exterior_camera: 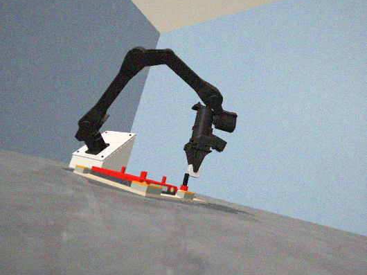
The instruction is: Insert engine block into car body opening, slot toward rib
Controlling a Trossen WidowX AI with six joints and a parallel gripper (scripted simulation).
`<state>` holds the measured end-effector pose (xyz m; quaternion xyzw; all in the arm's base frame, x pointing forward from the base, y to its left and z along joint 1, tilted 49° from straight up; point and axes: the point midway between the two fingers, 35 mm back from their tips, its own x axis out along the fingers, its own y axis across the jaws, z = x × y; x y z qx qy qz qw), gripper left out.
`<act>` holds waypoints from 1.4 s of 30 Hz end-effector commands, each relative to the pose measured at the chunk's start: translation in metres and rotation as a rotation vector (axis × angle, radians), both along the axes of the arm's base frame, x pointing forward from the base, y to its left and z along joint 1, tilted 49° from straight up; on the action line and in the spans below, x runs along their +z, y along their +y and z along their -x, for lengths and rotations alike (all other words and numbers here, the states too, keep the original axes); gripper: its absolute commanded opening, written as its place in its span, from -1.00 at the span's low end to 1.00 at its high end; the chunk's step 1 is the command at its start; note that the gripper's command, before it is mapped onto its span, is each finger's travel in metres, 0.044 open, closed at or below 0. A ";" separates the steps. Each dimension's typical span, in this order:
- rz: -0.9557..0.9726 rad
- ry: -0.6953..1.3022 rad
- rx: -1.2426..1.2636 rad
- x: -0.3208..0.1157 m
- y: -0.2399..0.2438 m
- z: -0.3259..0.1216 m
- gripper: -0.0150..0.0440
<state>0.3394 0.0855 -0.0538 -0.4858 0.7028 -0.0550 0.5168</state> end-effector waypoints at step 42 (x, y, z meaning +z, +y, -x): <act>0.003 0.001 0.010 -0.042 -0.046 0.000 -0.31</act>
